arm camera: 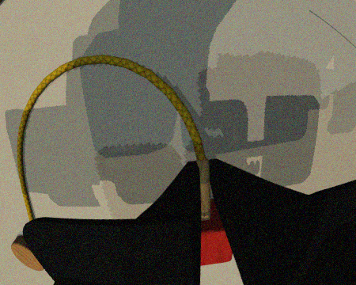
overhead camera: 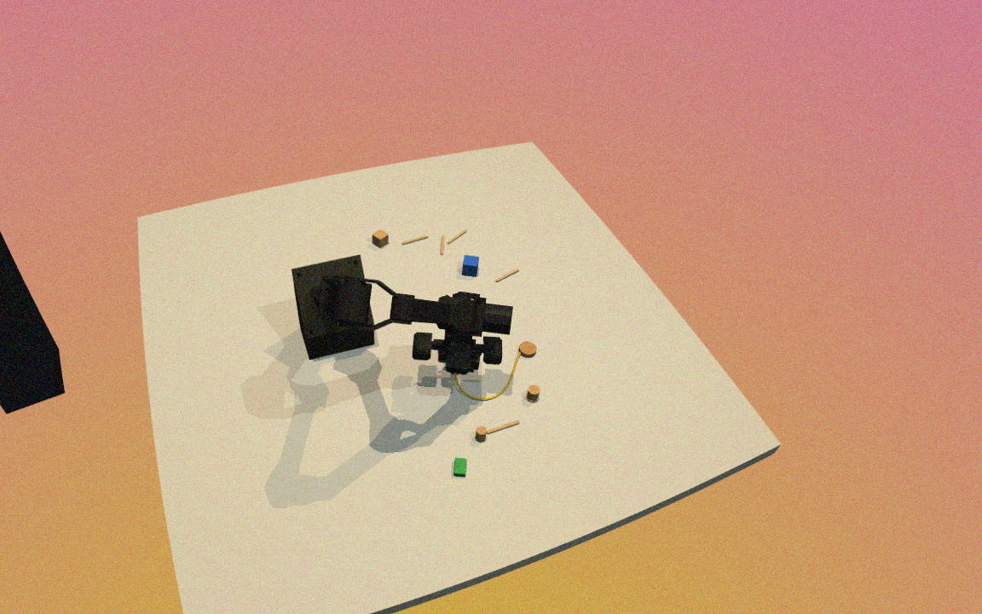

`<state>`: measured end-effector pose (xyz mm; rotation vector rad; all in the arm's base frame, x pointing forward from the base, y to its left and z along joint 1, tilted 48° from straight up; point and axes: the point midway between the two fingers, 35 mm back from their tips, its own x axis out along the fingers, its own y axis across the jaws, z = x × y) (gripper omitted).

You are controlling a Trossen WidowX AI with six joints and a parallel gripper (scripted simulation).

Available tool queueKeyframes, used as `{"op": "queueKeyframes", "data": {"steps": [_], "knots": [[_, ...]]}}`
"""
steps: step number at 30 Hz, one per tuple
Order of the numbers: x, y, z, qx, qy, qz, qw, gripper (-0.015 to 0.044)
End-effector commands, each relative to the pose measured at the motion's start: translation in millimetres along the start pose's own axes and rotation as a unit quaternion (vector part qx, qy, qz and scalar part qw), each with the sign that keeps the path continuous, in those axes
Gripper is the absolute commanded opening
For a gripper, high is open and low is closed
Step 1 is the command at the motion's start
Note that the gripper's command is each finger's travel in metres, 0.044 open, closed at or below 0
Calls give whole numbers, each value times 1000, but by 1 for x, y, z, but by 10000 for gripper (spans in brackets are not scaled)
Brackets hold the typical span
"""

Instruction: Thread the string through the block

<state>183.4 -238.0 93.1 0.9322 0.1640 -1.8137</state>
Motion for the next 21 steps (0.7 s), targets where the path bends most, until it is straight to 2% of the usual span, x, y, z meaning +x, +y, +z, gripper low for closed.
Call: {"op": "queueKeyframes", "data": {"steps": [1,8,13,16,21], "knots": [[0,0,-6,3,-1,1,1000,0],[0,1,-15,3,-1,1,1000,0],[0,0,-12,0,1,0,1000,122],[-2,1,-13,0,1,0,1000,122],[-60,2,-15,0,5,-3,1000,122]]}}
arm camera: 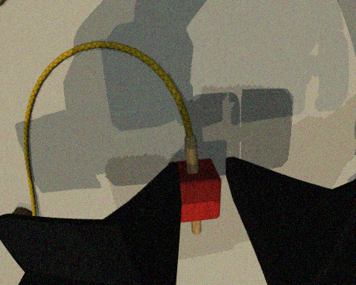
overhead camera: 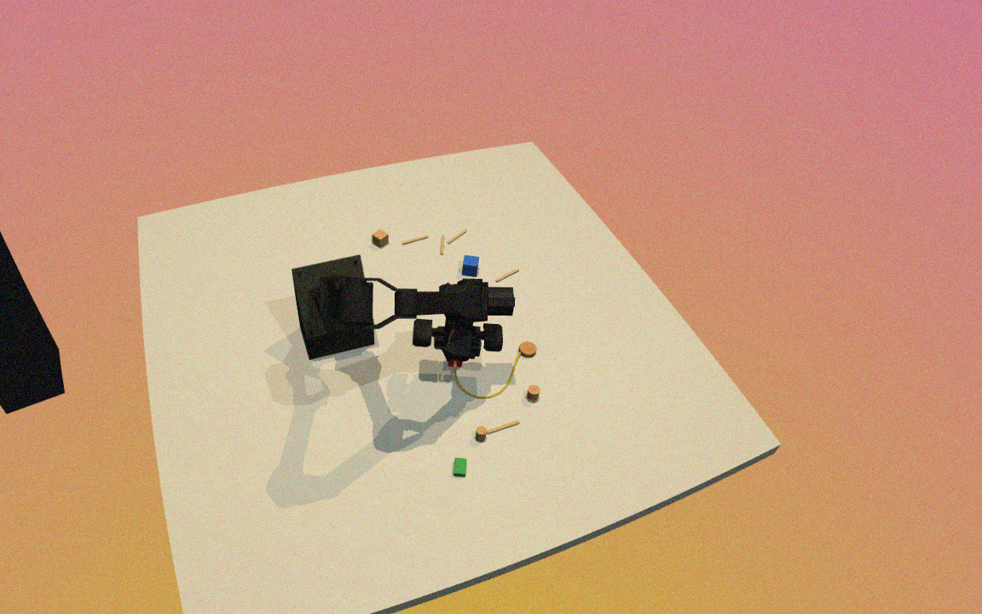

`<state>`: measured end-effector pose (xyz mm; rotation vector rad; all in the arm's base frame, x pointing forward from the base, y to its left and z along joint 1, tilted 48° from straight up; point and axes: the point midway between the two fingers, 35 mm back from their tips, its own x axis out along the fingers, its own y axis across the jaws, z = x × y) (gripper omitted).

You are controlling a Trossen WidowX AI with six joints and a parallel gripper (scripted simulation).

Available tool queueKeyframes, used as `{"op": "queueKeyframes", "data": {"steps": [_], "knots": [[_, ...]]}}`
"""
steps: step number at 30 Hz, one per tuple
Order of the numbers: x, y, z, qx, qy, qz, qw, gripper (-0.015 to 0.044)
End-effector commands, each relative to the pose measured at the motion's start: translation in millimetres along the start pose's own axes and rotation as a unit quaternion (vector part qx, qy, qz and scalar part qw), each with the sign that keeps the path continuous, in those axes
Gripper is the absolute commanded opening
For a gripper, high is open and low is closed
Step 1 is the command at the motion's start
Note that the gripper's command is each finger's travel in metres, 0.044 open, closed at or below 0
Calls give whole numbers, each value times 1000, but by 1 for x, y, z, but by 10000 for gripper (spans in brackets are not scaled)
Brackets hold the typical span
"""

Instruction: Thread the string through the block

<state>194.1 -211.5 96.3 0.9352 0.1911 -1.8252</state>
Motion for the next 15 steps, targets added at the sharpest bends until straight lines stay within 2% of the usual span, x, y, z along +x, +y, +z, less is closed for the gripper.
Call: {"op": "queueKeyframes", "data": {"steps": [1,3,10,15], "knots": [[-48,2,2,6,-2,8,1000,122],[-57,1,3,6,-3,9,1000,122],[-52,3,-1,3,1,11,1000,122],[-50,0,-54,-2,0,10,1000,122]]}}
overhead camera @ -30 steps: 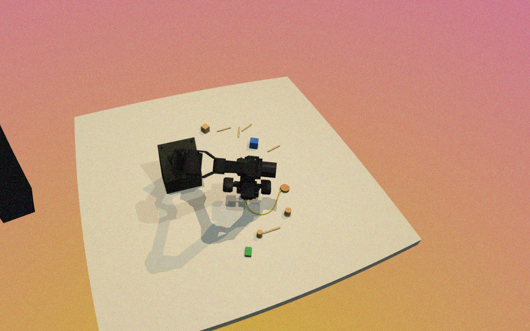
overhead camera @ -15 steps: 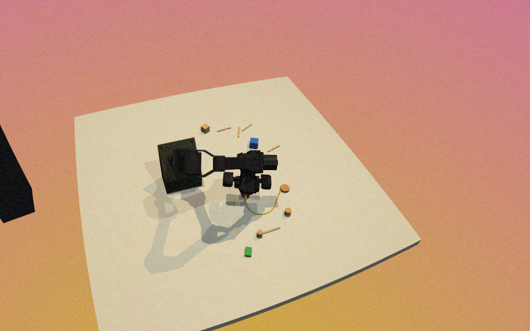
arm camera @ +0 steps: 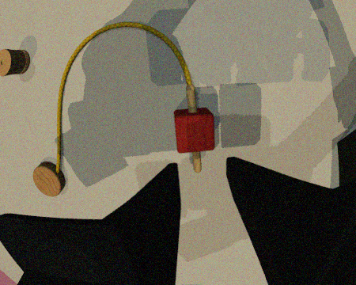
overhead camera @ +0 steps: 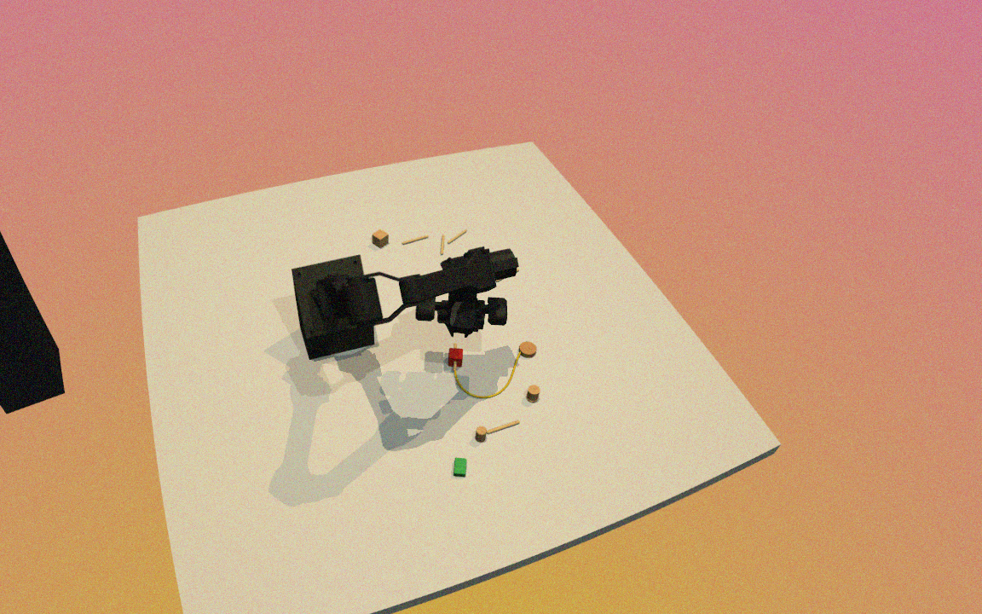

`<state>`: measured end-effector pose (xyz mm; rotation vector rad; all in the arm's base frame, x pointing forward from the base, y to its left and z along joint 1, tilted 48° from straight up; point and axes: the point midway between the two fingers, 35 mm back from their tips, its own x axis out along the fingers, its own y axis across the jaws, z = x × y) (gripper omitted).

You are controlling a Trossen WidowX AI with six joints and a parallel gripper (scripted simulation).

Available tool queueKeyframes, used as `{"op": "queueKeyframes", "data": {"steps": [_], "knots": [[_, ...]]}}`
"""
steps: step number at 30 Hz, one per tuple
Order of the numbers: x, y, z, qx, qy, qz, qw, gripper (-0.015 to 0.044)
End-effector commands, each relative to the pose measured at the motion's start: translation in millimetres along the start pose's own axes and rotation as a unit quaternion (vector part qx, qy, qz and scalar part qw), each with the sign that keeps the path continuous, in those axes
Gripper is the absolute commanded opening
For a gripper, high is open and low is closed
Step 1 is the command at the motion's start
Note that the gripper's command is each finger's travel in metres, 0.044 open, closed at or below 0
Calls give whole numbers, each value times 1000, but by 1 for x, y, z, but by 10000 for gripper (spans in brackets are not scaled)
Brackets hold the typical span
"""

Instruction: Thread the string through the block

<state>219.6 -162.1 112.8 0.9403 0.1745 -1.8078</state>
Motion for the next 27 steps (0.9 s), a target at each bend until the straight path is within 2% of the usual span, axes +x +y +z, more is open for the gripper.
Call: {"op": "queueKeyframes", "data": {"steps": [1,27], "knots": [[1,-4,-29,-6,-1,-1,1000,122],[34,-2,-32,-6,2,-2,1000,122]]}}
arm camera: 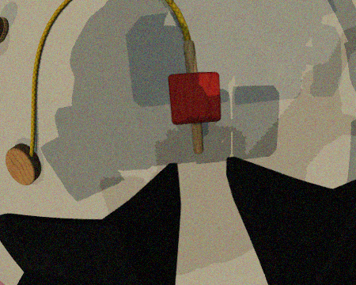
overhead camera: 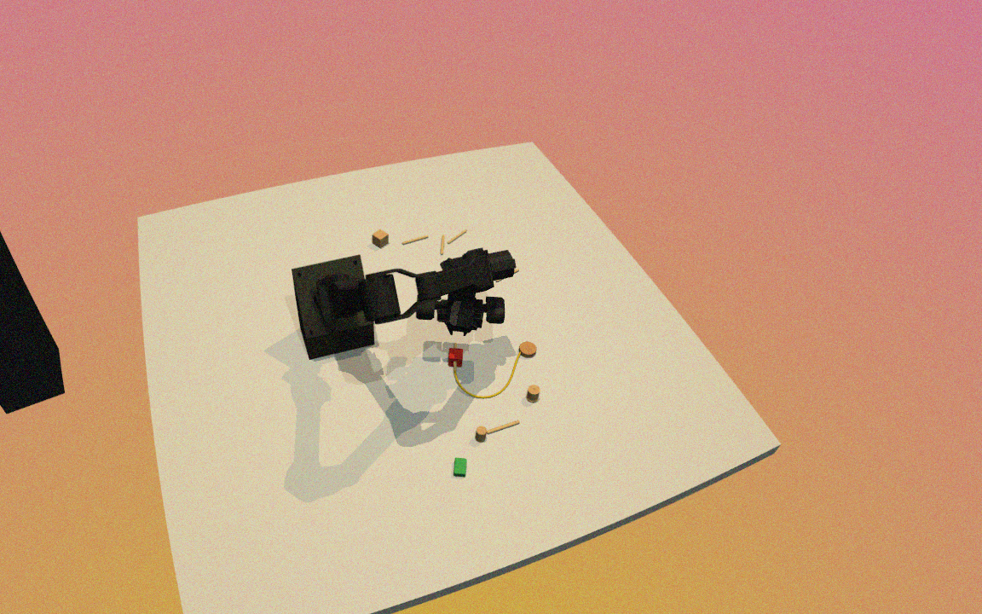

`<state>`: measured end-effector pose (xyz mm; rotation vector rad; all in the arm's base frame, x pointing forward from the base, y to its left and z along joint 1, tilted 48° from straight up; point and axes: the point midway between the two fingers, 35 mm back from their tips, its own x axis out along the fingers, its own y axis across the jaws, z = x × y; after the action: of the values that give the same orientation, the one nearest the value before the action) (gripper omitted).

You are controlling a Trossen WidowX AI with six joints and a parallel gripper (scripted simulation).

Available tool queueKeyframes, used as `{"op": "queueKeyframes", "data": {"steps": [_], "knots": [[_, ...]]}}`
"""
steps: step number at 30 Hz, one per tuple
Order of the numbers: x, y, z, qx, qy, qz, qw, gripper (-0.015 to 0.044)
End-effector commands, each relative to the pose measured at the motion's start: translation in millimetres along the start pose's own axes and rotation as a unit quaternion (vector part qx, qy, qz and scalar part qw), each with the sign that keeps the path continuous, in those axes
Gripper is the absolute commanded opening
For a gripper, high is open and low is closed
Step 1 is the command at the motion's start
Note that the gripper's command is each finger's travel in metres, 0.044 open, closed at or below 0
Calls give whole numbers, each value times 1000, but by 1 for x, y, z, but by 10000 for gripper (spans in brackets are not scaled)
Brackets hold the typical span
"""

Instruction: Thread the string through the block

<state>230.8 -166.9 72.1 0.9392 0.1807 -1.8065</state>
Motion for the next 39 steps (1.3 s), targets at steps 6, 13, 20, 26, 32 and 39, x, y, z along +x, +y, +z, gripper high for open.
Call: {"op": "queueKeyframes", "data": {"steps": [6,13,20,26,32,39], "knots": [[15,-1,-1,-4,0,-1,1000,122],[26,-1,0,-4,0,-1,1000,122],[37,-2,1,-4,-1,0,1000,122],[47,-3,2,-4,-3,0,1000,122],[52,-3,3,-4,-4,1,1000,122],[50,-2,4,0,-5,1,1000,0]]}}
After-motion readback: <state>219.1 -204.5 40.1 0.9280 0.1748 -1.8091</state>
